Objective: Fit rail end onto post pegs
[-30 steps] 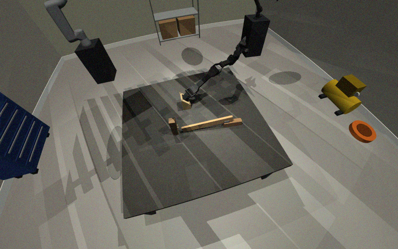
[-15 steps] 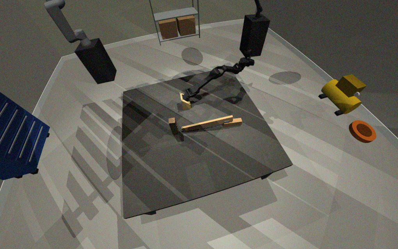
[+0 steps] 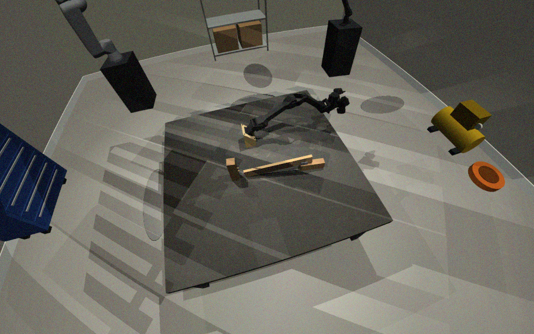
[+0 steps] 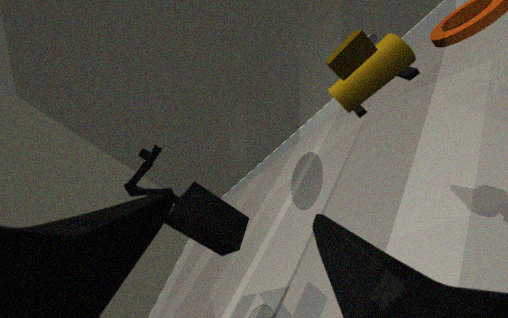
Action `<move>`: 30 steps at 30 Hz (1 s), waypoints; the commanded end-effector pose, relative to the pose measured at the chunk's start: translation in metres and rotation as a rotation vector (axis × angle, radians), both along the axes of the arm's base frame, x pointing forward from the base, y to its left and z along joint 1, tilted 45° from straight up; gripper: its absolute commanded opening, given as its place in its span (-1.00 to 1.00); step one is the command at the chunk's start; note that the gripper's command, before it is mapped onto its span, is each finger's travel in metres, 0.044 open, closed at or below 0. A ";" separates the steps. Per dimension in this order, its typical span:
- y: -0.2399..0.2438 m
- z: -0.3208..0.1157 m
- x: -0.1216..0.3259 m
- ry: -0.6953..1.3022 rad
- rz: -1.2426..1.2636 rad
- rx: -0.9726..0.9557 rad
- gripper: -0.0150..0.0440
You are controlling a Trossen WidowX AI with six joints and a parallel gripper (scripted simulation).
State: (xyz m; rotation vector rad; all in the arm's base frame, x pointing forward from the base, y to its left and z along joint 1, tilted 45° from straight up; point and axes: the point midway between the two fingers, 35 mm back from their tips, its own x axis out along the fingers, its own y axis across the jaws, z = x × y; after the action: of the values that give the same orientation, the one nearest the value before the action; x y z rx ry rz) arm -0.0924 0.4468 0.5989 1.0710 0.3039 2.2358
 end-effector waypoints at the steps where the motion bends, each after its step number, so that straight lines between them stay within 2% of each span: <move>1: 0.021 -0.020 0.052 -0.079 -0.189 -0.038 1.00; 8: 0.041 -0.054 0.138 -0.211 -0.461 -0.119 1.00; 15: 0.041 -0.091 0.227 -0.346 -0.705 -0.224 1.00; 22: 0.021 -0.130 0.315 -0.482 -0.922 -0.355 1.00; 30: -0.025 -0.178 0.412 -0.637 -1.136 -0.534 1.00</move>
State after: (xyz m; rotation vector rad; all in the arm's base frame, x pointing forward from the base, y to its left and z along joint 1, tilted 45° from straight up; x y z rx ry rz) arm 0.2767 0.4438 0.4461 0.1995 -0.0324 1.3214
